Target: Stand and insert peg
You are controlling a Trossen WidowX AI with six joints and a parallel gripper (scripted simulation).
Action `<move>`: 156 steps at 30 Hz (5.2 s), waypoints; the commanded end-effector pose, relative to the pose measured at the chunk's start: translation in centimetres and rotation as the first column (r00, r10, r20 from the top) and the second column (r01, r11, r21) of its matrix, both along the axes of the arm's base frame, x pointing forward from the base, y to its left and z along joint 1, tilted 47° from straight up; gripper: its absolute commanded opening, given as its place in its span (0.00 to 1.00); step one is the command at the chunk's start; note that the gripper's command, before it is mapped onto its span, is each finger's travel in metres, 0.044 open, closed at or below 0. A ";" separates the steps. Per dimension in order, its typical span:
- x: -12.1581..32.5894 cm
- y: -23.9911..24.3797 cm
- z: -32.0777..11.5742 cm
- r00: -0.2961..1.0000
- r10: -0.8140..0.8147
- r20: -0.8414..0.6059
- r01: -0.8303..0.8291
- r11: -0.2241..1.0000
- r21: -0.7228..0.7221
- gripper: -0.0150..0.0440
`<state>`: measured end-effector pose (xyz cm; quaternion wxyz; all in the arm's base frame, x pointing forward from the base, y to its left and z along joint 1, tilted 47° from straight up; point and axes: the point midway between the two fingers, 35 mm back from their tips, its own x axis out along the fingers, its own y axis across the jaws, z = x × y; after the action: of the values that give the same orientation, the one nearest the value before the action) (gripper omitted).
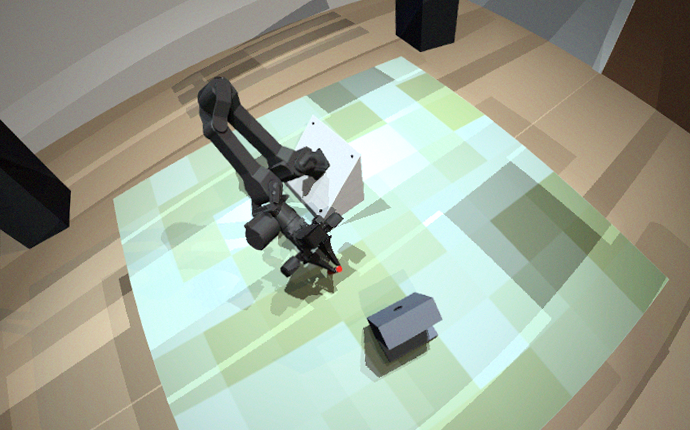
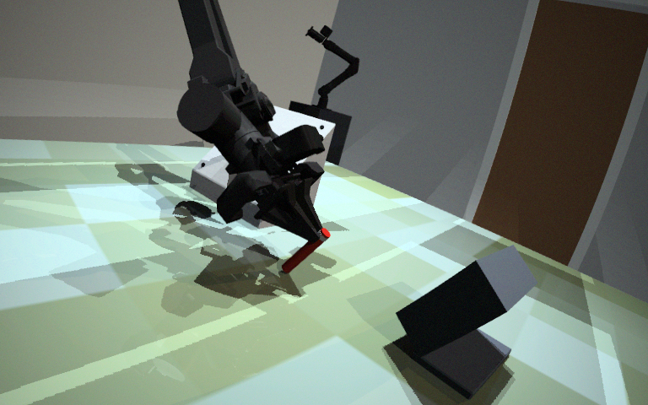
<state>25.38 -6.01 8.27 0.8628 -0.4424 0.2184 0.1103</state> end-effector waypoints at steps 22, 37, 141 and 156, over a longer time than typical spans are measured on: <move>-1.6 -0.7 0.1 0.980 0.153 0.131 -0.163 0.985 0.064 0.34; -2.5 -1.2 0.0 0.949 0.236 0.212 -0.260 0.961 0.097 0.34; -3.0 -2.0 0.0 0.947 0.230 0.226 -0.257 0.961 0.100 0.47; -3.0 -2.0 0.0 0.947 0.230 0.226 -0.257 0.961 0.100 1.00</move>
<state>22.40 -7.97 8.28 0.8876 -0.4187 0.0611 0.1822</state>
